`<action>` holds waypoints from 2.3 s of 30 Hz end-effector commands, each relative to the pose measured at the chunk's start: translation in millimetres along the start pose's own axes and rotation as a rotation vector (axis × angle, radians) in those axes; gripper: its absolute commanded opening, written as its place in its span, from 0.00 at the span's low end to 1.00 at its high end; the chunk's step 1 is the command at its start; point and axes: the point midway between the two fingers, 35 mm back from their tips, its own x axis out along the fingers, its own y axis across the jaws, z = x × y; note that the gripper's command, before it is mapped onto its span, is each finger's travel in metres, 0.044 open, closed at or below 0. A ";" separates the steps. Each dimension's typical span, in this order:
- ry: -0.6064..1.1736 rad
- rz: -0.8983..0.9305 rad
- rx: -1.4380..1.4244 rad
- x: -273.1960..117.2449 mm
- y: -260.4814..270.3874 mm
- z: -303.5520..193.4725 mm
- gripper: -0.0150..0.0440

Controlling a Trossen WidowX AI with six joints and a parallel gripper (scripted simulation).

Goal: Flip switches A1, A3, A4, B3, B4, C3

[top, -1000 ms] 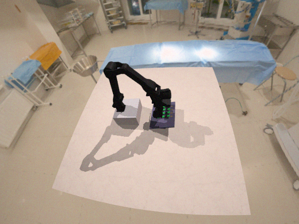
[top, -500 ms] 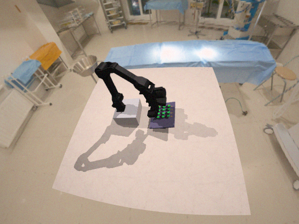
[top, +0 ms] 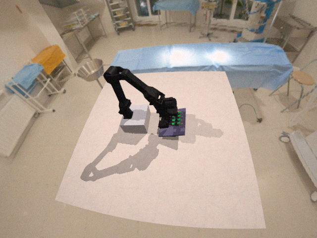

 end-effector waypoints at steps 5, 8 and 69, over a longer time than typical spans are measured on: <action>0.009 0.005 -0.003 9.4 0.8 -3.2 0.25; 0.009 0.005 -0.003 14.1 0.8 -3.3 0.25; 0.009 0.005 -0.003 24.8 0.9 -3.8 0.25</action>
